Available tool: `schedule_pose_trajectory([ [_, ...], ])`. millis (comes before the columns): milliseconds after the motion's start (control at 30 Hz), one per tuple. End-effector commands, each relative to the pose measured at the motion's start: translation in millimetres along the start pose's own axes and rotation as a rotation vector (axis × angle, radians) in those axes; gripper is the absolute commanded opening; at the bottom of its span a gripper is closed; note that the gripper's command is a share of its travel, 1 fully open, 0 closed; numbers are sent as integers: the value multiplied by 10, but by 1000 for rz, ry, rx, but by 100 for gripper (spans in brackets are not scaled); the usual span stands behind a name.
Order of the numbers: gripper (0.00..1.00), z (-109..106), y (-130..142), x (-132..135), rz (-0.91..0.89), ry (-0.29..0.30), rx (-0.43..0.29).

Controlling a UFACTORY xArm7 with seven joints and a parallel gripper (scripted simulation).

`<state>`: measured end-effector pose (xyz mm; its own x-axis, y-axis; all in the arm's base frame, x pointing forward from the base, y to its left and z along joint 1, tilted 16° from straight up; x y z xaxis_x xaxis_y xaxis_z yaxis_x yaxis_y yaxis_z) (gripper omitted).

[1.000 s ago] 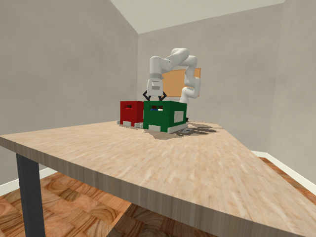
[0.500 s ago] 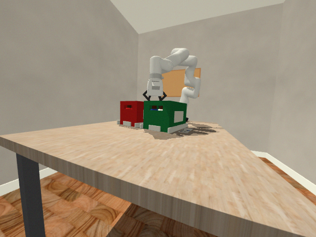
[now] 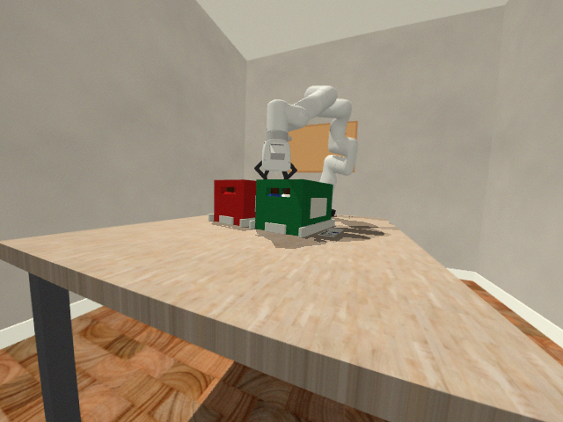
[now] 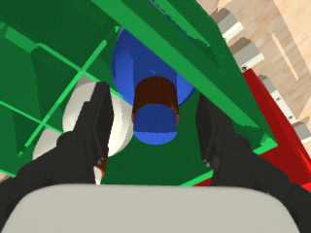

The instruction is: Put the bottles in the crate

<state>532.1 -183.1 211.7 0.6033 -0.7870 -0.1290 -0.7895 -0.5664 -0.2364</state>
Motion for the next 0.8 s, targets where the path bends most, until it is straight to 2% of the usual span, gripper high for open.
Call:
schedule_pose_trajectory([
  [0,65,-23,-4,10,0,5,2],
  [433,65,-23,-4,10,0,5,2],
  [767,65,-236,-3,9,0,5,2],
])
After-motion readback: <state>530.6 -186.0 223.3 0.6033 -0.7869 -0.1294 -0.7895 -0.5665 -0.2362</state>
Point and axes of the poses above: the point where the finger pads meet when closed, its own z axis out along the fingers, its own x axis across the jaws, y = z × x, the point moved 9 cm from there along -z, back along the fingers, and after that the axes turned 14 degrees about -z, right-handed, at the moved point
